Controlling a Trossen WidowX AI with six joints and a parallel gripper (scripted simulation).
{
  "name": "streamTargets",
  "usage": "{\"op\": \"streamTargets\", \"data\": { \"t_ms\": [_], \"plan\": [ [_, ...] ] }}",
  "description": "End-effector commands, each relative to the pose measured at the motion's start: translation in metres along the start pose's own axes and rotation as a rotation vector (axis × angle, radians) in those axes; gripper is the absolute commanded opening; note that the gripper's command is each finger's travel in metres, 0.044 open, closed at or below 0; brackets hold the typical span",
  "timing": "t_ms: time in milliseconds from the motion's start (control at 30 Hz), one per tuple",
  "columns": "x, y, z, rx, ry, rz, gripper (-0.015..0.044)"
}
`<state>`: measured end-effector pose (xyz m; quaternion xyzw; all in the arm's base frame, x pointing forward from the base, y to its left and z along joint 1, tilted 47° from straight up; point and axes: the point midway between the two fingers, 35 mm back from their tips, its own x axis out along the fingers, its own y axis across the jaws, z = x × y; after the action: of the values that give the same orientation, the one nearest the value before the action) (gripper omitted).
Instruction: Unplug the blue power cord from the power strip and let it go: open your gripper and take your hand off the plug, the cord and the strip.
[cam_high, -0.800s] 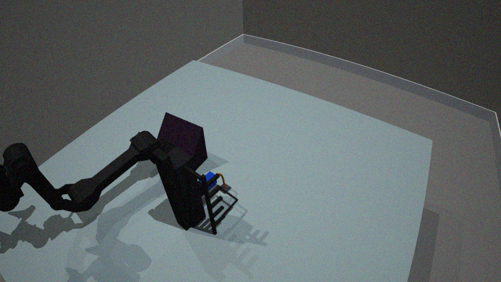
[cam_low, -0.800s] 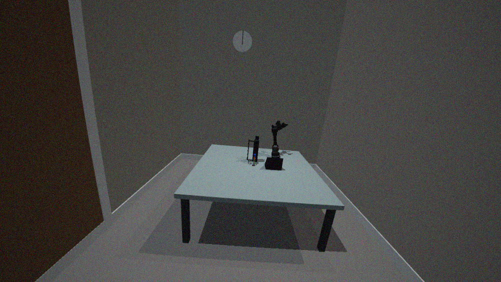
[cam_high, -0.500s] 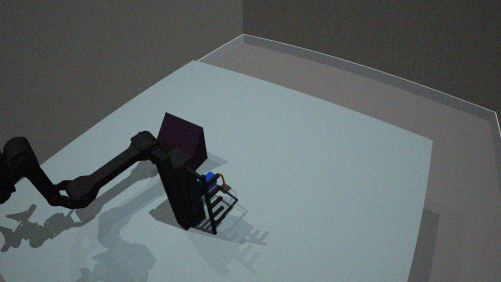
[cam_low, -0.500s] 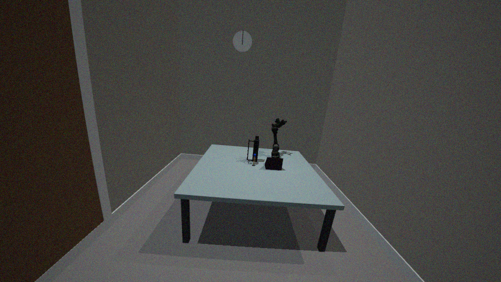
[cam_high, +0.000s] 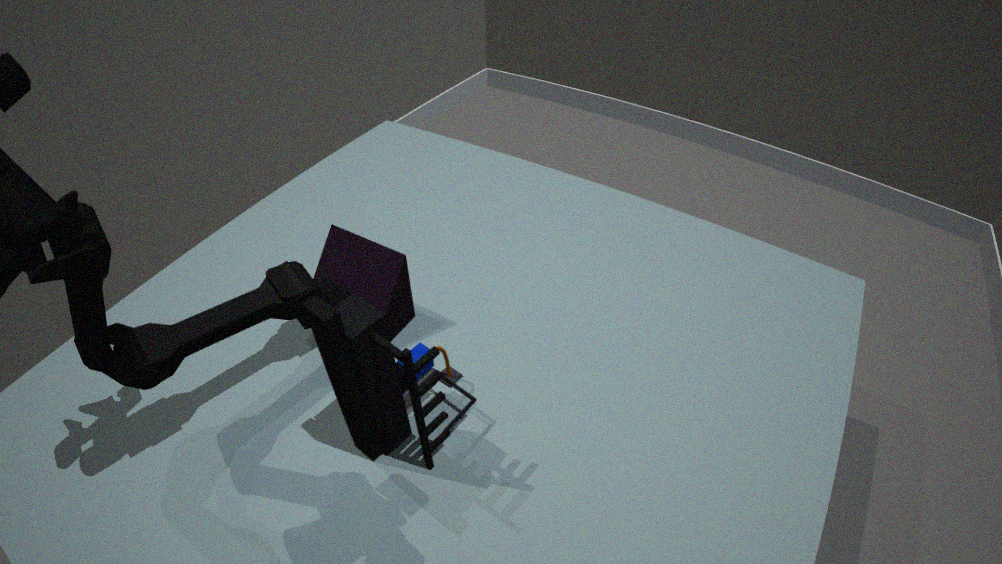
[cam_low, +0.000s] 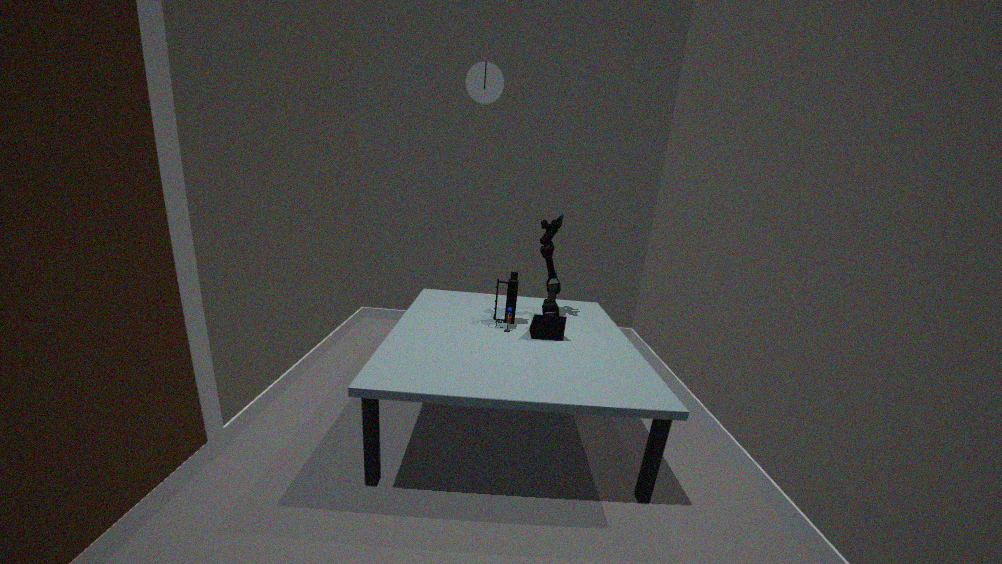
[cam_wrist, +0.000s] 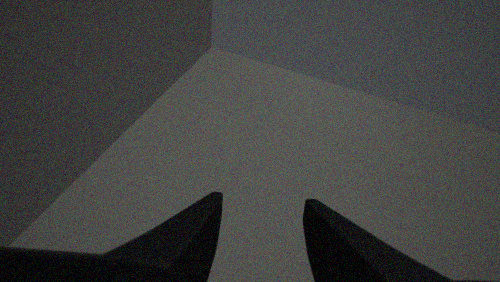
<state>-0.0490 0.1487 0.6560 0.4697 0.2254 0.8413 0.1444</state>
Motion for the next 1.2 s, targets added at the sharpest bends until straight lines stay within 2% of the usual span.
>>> {"op": "streamTargets", "data": {
  "t_ms": [0, 333, 667, 933, 1167],
  "plan": [
    [-0.007, -0.066, 0.041, -0.044, -0.147, -0.166, 0.016],
    [-0.064, -0.193, 0.111, -0.201, -0.385, -0.602, 0.016],
    [-0.175, -0.304, 0.149, -0.349, -0.459, -1.164, 0.016],
    [-0.293, -0.363, 0.146, -0.41, -0.334, -1.685, 0.016],
    [-0.402, -0.382, 0.118, -0.367, -0.031, -2.139, 0.016]
  ]
}}
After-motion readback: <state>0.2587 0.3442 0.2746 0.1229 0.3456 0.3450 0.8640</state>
